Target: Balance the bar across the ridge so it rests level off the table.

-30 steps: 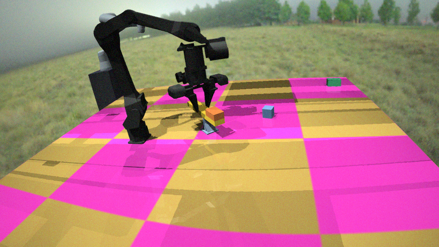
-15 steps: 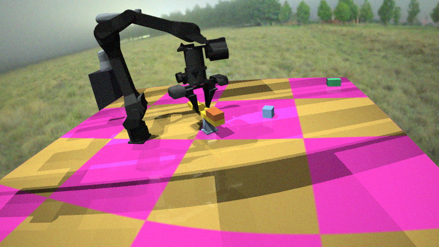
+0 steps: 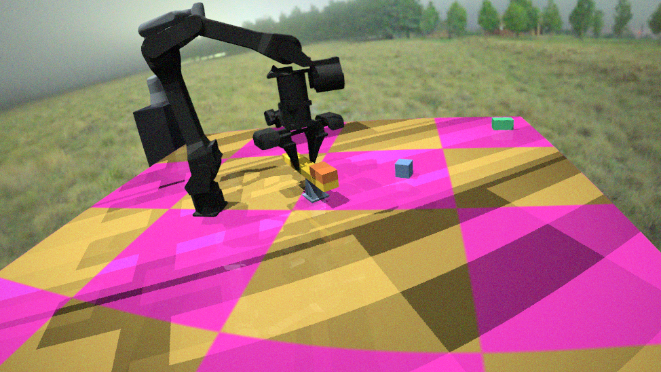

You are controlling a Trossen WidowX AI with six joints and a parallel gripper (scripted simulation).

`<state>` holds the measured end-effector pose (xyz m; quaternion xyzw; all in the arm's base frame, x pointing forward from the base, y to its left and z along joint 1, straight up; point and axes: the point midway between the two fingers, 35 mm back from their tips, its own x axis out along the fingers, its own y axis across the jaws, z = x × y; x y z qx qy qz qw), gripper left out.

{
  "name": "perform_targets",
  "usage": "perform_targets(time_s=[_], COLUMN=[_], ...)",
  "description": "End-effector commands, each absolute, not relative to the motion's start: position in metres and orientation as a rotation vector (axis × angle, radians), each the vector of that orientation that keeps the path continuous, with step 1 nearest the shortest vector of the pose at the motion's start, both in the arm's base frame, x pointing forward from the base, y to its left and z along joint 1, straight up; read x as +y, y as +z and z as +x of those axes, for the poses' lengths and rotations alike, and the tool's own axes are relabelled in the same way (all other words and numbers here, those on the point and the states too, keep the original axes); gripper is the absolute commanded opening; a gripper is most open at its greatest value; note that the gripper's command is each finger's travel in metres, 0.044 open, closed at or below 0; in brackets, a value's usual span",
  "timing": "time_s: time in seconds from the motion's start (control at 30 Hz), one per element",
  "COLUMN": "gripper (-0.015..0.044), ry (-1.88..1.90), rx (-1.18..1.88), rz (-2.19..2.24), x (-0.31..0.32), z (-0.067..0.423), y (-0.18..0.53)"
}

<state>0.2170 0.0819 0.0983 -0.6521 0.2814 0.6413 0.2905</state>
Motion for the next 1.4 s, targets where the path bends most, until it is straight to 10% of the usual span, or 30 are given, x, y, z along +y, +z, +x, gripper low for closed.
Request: perform_targets(time_s=[0.0,1.37], gripper=[0.0000,0.0000], ry=[1.712,1.712], rx=[0.743,0.743], rz=[-1.743,-1.743], x=[0.0823,0.0821], z=[0.2176,0.2173], y=[0.0979,0.0944])
